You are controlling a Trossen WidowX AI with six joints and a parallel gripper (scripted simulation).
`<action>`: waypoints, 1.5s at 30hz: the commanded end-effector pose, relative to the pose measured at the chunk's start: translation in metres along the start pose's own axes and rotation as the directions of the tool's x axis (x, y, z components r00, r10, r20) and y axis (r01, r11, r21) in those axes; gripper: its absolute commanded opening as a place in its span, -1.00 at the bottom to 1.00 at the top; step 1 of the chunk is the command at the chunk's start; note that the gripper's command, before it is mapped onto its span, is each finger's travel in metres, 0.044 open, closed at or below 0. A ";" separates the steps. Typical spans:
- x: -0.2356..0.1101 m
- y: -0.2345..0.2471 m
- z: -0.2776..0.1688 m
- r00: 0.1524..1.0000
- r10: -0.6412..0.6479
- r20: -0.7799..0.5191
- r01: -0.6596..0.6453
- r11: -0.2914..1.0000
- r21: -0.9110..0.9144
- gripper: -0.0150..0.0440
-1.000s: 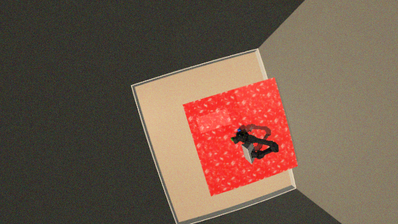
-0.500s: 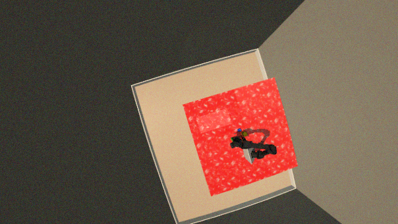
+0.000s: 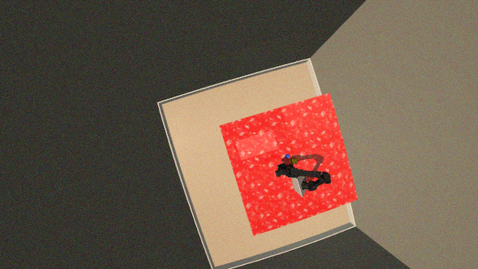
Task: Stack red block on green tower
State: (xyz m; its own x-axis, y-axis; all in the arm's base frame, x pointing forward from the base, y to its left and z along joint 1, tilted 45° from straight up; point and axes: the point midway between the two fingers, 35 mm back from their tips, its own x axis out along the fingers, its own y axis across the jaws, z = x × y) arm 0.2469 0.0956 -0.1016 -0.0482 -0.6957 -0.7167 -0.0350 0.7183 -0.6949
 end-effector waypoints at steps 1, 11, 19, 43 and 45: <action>0.000 0.000 0.001 1.000 0.000 0.007 0.000 1.000 -0.005 -0.49; 0.001 0.000 0.001 1.000 0.000 0.007 0.000 1.000 -0.005 -0.49; 0.000 0.000 0.001 1.000 0.000 0.007 0.000 1.000 -0.005 -0.49; 0.001 0.000 0.000 1.000 0.000 0.002 0.000 1.000 -0.002 1.00; 0.001 0.000 0.000 1.000 0.000 0.002 0.000 1.000 -0.002 1.00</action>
State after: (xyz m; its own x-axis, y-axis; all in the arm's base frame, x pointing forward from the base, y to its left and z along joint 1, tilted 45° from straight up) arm 0.2472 0.0952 -0.1017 -0.0462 -0.6966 -0.7160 -0.0374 0.7175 -0.6956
